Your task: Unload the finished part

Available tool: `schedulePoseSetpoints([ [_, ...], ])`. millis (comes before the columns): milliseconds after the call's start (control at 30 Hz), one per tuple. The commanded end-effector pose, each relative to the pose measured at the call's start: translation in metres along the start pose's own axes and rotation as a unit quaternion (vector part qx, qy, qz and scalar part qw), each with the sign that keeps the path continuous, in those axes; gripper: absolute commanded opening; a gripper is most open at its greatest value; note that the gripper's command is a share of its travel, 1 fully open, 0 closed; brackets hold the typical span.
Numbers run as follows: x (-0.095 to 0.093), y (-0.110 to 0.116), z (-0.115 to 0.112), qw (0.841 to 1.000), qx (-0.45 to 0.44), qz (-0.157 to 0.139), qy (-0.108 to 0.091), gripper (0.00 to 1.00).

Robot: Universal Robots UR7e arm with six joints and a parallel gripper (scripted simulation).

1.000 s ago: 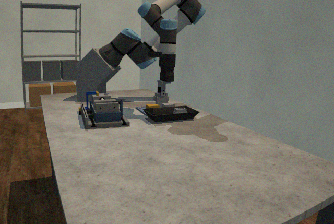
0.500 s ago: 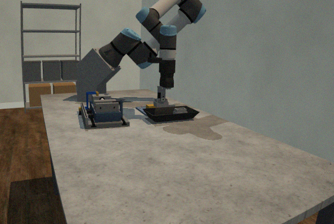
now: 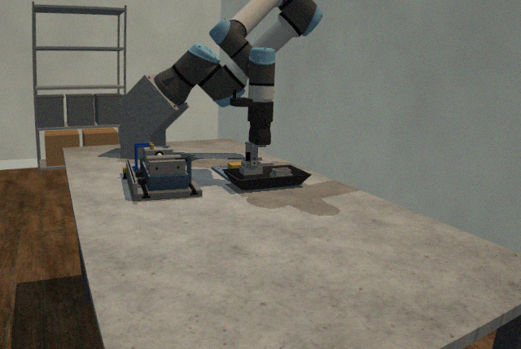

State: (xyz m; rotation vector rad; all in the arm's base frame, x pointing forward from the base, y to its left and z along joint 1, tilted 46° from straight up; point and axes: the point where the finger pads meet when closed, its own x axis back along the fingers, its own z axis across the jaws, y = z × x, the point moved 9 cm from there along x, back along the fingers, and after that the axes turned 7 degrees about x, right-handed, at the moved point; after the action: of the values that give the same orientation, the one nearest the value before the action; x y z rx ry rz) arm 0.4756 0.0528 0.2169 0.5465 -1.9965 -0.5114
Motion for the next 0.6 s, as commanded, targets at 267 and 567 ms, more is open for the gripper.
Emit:
schedulePoseSetpoints([
  [267,-0.013,0.0,-0.001,1.0,0.0,0.0,-0.001,0.0],
  [567,-0.015,0.0,-0.001,1.0,0.0,0.0,-0.001,0.0],
])
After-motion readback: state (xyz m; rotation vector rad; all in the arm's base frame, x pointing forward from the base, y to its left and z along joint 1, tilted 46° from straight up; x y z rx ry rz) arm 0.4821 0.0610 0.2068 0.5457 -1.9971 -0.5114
